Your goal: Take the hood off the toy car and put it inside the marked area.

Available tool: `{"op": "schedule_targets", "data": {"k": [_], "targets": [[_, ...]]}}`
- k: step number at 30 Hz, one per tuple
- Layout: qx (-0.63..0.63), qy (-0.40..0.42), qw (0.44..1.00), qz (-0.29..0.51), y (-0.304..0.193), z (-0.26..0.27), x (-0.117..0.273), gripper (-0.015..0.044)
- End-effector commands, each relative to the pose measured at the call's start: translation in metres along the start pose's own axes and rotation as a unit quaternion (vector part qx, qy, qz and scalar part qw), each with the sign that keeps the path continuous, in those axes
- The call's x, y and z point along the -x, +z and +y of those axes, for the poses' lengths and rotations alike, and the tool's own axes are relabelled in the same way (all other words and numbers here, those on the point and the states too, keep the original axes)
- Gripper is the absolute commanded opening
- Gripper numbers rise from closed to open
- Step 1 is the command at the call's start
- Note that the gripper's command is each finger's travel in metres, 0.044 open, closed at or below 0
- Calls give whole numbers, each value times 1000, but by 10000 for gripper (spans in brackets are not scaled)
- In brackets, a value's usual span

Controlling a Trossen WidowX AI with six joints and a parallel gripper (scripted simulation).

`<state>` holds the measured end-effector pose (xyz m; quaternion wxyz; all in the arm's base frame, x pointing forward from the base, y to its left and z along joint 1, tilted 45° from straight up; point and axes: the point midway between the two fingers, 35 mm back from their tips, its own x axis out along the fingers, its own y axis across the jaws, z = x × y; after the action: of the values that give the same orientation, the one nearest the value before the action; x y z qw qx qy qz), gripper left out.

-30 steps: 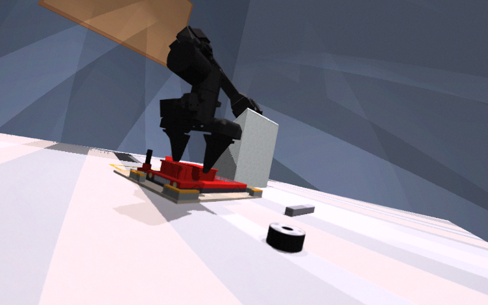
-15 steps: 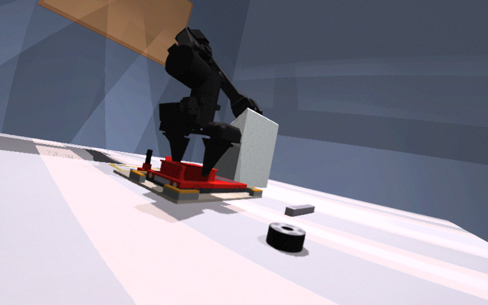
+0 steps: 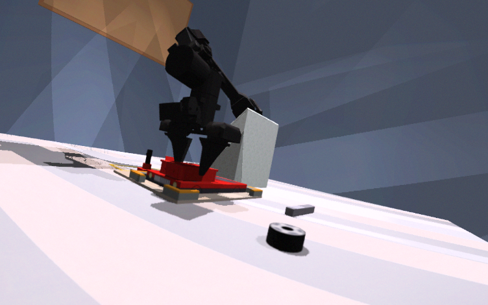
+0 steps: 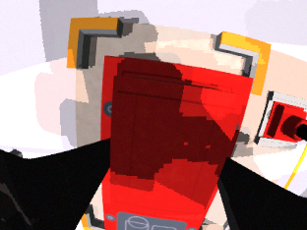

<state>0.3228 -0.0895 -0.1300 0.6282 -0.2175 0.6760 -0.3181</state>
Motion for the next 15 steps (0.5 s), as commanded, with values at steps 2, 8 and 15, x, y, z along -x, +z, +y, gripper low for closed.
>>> {"op": "schedule_targets", "data": {"k": [2, 8, 15], "targets": [[-1, 0, 1000, 0, 0, 0, 2, 117], [-1, 1, 1000, 0, 0, 0, 6, 0], [-1, 1, 1000, 0, 1, 0, 11, 0]]}}
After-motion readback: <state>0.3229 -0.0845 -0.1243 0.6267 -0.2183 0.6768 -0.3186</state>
